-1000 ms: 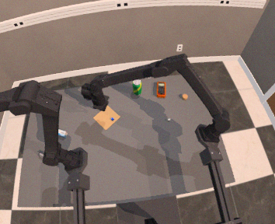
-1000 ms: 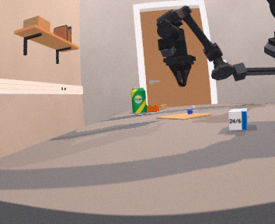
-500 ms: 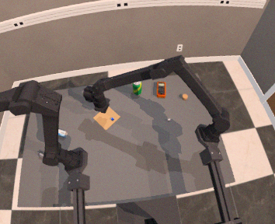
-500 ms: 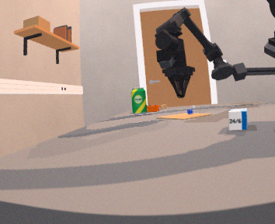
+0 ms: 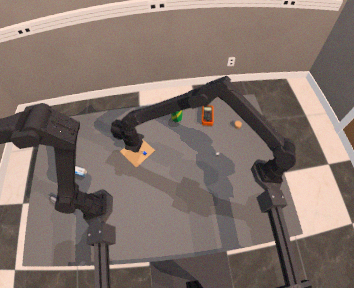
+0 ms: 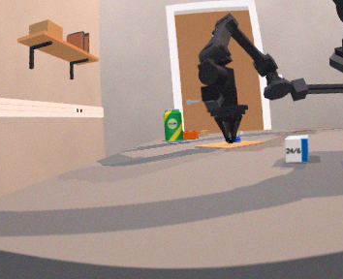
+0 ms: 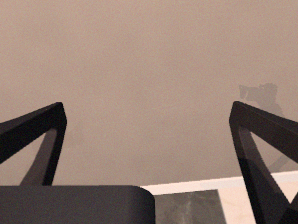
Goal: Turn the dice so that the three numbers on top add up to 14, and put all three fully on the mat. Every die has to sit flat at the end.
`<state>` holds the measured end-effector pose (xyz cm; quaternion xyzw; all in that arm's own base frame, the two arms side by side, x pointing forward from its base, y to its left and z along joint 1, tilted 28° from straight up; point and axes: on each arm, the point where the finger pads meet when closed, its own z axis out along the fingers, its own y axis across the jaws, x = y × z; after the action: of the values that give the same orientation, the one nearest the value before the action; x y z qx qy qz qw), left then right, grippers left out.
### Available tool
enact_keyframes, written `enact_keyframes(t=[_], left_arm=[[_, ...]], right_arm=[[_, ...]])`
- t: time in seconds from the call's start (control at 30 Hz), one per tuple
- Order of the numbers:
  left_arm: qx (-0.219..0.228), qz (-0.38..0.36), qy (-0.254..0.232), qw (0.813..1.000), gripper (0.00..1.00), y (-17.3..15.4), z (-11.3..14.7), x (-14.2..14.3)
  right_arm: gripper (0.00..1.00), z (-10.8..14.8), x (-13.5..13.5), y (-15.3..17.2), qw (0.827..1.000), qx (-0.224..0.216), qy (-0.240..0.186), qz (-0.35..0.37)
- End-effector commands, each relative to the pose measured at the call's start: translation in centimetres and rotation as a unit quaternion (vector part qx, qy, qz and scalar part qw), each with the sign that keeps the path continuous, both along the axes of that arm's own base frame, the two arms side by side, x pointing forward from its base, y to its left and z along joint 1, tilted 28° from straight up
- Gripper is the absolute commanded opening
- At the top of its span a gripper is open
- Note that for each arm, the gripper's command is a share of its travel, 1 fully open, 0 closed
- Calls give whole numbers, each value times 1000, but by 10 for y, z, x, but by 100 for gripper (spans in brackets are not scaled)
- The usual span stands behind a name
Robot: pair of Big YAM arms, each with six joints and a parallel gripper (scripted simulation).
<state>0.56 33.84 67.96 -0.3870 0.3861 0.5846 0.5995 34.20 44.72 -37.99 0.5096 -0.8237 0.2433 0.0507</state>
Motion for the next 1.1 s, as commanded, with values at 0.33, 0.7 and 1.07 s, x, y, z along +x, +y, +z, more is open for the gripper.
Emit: enact_keyframes(t=[0.33,0.7,1.07], left_arm=[[27,5,6,1000,100,-17,17,-3],[27,5,6,1000,100,-17,17,-3],[27,5,6,1000,100,-17,17,-3]], right_arm=[[11,7,12,28,1000,26,-15,7],[11,7,12,28,1000,26,-15,7],[11,-2,13,22,1000,22,-13,5]])
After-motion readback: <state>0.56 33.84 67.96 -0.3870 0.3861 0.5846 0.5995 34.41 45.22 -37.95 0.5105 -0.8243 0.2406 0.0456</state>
